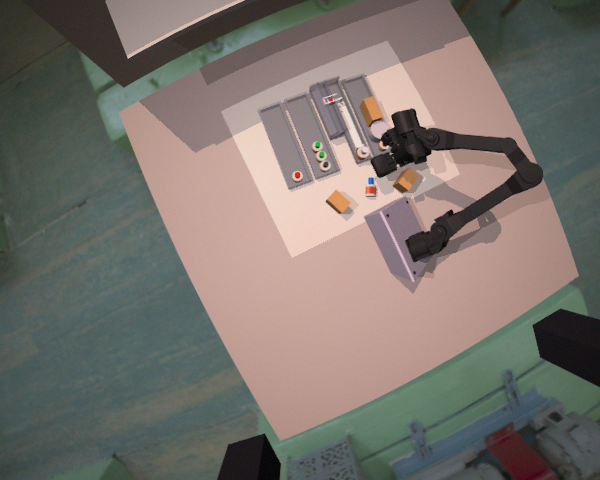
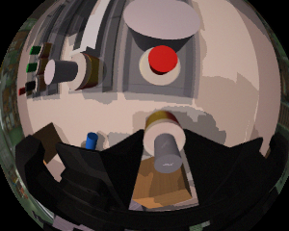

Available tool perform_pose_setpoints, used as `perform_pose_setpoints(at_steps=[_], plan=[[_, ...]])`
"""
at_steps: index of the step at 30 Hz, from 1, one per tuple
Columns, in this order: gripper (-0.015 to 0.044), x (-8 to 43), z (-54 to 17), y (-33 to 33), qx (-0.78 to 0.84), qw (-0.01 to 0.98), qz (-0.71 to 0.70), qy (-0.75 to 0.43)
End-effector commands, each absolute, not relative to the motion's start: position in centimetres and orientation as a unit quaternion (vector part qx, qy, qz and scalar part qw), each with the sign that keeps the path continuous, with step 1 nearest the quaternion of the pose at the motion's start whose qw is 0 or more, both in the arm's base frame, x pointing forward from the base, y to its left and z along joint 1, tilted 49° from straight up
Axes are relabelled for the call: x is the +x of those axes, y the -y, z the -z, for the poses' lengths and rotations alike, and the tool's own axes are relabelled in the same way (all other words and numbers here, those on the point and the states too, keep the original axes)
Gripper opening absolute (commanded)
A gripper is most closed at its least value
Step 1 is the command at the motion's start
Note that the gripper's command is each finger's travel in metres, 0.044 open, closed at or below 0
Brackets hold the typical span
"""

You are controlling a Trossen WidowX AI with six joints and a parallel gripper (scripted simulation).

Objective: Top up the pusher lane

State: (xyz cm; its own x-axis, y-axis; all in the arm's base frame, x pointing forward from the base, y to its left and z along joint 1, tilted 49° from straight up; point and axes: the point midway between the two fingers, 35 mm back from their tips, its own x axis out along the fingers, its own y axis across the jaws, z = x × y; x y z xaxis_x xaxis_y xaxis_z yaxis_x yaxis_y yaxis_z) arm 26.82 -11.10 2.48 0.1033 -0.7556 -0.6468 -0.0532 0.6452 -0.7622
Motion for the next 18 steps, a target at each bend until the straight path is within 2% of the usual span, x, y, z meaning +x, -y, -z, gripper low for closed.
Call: perform_pose_setpoints(at_steps=[1,2,6,18], plan=[[0.0118,26.7,-2.4,11.1,-0.329,0.665,0.261,-0.617],[0.0111,26.7,-2.4,11.1,-0.329,0.665,0.261,-0.617],[0.0006,26.7,-2.3,10.7,-0.331,0.662,0.251,-0.623],[0.0,26.6,-4.0,7.5,-0.331,0.659,0.237,-0.633]])
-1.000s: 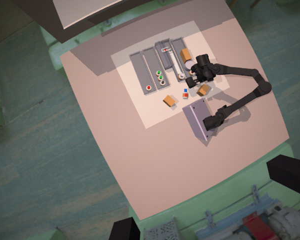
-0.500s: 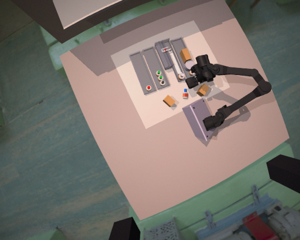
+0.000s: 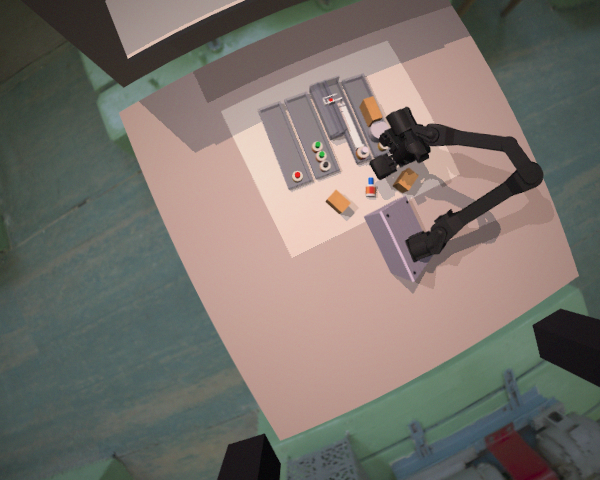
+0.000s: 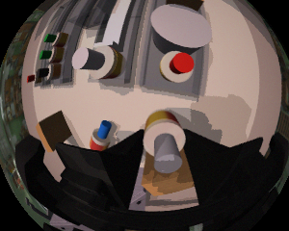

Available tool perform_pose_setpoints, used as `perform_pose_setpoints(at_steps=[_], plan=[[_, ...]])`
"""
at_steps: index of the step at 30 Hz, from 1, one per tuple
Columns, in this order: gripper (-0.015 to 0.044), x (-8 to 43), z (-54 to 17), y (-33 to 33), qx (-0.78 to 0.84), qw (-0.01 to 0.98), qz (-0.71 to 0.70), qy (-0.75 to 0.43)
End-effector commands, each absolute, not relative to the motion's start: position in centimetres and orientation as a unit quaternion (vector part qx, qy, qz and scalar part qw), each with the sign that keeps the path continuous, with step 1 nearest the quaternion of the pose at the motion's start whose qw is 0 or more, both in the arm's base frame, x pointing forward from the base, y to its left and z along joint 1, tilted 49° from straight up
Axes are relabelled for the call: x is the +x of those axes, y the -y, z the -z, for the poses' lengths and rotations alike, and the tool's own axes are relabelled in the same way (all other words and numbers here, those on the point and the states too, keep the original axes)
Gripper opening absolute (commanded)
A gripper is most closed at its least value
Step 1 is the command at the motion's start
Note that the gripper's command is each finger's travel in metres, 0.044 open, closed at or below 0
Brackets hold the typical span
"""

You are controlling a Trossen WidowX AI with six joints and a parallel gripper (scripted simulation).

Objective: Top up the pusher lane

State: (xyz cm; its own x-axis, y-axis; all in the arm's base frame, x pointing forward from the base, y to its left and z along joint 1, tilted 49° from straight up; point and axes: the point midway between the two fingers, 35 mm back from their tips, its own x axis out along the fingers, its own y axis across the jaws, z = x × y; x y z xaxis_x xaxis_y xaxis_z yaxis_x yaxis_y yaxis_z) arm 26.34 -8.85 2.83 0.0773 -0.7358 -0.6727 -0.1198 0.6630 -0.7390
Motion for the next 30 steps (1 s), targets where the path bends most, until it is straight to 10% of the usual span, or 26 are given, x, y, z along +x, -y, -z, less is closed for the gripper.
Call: perform_pose_setpoints(at_steps=[1,30], plan=[[0.0,26.6,-4.4,7.1,-0.33,0.659,0.238,-0.632],[0.0,27.4,-4.3,1.9,-0.312,0.674,0.273,-0.612]])
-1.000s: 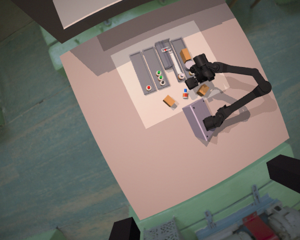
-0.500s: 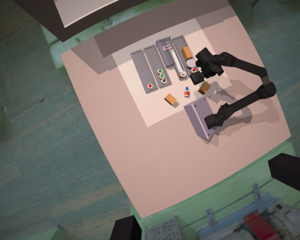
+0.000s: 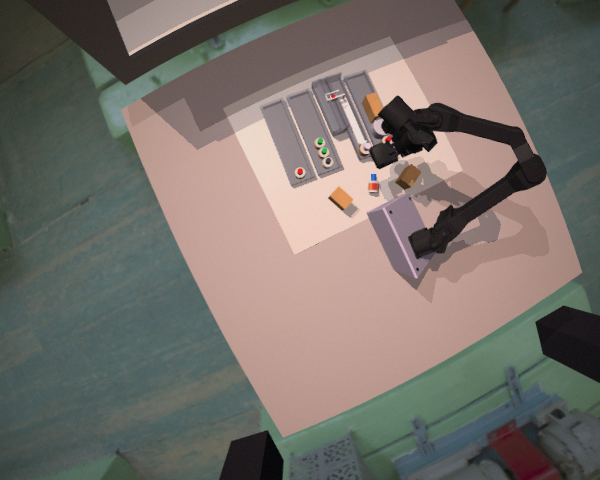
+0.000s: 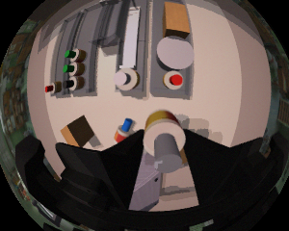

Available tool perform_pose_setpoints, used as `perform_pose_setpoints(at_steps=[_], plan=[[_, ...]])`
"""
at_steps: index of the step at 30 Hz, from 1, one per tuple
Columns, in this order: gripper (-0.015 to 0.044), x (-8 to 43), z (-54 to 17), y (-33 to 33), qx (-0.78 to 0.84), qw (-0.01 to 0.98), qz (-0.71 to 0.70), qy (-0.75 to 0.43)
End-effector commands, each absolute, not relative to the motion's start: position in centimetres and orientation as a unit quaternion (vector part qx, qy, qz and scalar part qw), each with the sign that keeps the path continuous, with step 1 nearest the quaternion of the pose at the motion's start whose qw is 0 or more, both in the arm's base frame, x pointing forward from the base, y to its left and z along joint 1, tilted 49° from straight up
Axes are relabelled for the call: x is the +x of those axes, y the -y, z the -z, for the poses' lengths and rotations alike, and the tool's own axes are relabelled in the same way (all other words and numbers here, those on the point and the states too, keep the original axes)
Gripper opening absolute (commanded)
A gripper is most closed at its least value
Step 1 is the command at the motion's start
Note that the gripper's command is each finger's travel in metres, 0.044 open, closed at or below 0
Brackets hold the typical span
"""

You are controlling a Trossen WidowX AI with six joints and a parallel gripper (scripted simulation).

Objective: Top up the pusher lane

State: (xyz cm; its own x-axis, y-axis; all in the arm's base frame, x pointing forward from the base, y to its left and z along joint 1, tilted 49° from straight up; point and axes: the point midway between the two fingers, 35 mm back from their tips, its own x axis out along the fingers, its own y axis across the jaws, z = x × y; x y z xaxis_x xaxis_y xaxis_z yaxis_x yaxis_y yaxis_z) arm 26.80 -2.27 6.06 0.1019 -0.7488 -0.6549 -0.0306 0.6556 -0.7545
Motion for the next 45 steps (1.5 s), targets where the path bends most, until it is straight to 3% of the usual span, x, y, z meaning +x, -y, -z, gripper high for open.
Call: perform_pose_setpoints(at_steps=[1,10,45], plan=[[0.0,27.5,-3.8,1.8,-0.31,0.674,0.275,-0.611],[0.0,28.3,0.3,1.1,-0.298,0.68,0.286,-0.606],[0.0,29.2,1.9,2.9,-0.298,0.68,0.286,-0.606]])
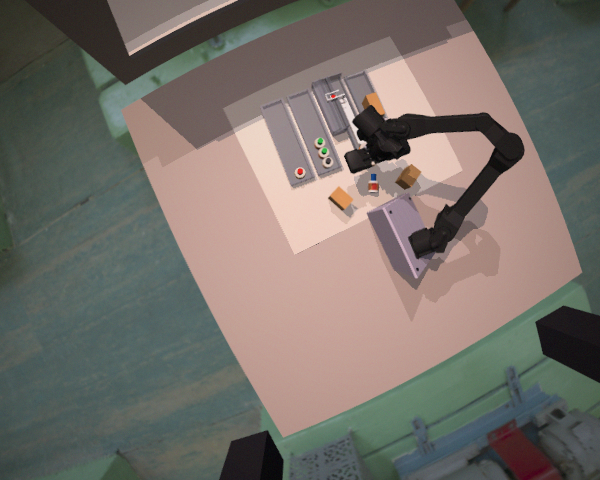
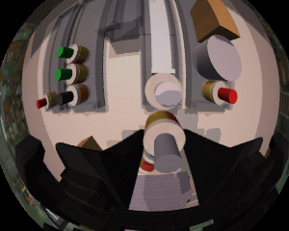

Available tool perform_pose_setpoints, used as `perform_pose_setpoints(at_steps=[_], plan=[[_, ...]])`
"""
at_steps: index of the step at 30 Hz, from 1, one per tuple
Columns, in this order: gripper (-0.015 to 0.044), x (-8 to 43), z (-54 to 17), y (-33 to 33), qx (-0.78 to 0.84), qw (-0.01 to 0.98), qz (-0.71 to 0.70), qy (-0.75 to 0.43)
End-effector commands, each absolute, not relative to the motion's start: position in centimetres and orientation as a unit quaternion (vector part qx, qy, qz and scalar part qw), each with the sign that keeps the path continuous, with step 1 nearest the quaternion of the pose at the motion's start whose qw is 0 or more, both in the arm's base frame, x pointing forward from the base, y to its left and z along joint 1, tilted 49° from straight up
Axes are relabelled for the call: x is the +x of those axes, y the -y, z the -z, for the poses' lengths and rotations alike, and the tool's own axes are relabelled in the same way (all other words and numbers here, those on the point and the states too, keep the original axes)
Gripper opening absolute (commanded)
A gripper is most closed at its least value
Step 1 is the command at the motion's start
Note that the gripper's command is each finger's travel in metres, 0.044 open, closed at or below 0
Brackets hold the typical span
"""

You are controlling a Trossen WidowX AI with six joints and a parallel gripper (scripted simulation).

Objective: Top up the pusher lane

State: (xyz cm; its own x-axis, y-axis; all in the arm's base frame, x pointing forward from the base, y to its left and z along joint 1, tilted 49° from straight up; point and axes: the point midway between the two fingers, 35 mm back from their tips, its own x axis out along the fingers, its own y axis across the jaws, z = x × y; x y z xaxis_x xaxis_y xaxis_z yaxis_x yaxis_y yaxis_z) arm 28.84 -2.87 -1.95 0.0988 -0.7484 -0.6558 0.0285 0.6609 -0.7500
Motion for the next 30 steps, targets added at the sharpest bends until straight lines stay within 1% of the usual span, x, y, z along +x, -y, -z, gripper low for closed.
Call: perform_pose_setpoints(at_steps=[1,30], plan=[[0.0,29.2,1.9,2.9,-0.298,0.68,0.286,-0.605],[0.0,30.4,1.8,2.8,-0.298,0.68,0.286,-0.605]])
